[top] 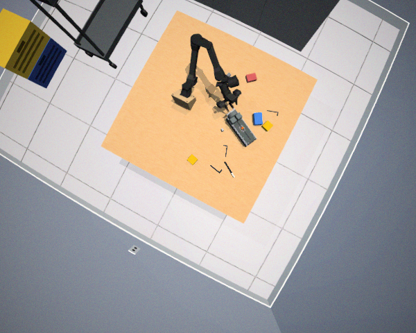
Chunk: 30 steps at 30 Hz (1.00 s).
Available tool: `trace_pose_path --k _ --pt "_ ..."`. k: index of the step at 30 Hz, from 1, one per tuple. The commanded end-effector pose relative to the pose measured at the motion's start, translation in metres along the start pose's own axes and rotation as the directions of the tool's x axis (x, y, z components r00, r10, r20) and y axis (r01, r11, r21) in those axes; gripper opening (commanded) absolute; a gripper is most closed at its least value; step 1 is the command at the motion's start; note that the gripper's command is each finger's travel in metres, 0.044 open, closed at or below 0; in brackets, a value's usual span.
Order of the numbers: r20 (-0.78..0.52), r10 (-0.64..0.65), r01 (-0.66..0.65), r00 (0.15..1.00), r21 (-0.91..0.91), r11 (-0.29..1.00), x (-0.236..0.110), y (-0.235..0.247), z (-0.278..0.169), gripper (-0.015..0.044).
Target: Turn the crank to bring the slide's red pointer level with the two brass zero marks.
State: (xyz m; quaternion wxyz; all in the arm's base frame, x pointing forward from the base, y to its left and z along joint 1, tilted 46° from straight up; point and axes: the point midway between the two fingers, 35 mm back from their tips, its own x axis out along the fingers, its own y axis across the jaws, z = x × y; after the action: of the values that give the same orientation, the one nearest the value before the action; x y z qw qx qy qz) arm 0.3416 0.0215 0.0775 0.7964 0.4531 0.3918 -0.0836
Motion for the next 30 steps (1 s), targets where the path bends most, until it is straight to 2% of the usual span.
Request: trace_pose_path --k 1,12,30 --pt "-0.005 -0.008 0.008 1.0 0.005 1.0 0.0016 -0.003 -0.0025 0.0282" --pt "-0.005 -0.008 0.008 1.0 0.005 1.0 0.0016 -0.003 -0.0025 0.0" --pt "-0.005 -0.008 0.008 1.0 0.005 1.0 0.0041 -0.0019 -0.0045 0.0"
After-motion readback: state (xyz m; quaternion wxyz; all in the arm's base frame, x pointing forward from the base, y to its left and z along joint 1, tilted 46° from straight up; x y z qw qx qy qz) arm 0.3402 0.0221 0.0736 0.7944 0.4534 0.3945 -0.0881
